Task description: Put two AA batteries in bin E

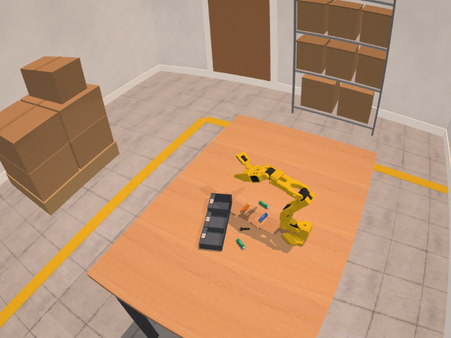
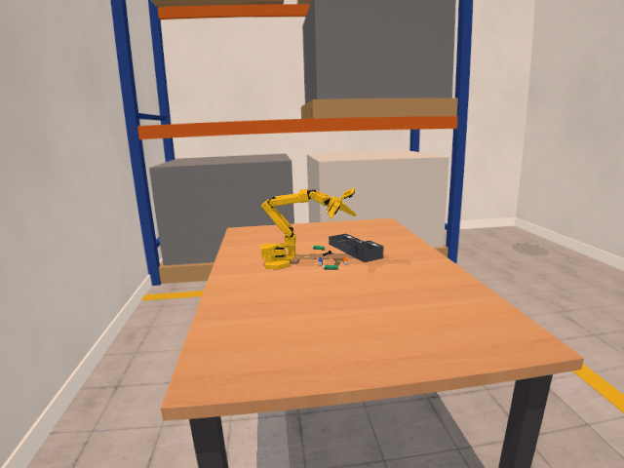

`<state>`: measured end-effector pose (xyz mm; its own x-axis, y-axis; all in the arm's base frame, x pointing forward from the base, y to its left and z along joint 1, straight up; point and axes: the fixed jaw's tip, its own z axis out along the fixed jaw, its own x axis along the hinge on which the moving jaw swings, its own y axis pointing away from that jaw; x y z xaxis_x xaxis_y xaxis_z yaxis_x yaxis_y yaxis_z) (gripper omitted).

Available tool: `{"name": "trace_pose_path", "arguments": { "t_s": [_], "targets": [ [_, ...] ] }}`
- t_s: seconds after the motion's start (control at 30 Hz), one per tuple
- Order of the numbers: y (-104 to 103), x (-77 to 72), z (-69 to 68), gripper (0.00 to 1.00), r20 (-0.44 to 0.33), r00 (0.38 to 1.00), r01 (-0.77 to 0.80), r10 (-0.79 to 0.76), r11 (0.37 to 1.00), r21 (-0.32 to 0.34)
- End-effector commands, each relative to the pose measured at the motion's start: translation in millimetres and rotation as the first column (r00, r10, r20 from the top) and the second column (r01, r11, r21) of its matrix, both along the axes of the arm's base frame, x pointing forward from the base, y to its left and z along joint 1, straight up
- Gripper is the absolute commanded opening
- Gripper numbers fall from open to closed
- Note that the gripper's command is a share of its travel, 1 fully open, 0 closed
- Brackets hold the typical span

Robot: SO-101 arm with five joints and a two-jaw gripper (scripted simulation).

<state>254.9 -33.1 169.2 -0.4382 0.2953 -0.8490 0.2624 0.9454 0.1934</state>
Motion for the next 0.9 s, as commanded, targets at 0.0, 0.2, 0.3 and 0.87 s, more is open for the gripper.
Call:
{"name": "trace_pose_path", "arguments": {
  "t_s": [0.0, 0.2, 0.3, 0.87],
  "targets": [
    [0.1, -0.3, 0.8, 1.00, 0.003, 1.000, 0.000, 0.000, 1.000, 0.000],
    [0.1, -0.3, 0.8, 1.00, 0.003, 1.000, 0.000, 0.000, 1.000, 0.000],
    [0.1, -0.3, 0.8, 1.00, 0.003, 1.000, 0.000, 0.000, 1.000, 0.000],
    [2.9, -4.5, -7.0, 1.00, -0.067, 0.998, -0.019, 0.019, 1.000, -0.006]
  ]
}}
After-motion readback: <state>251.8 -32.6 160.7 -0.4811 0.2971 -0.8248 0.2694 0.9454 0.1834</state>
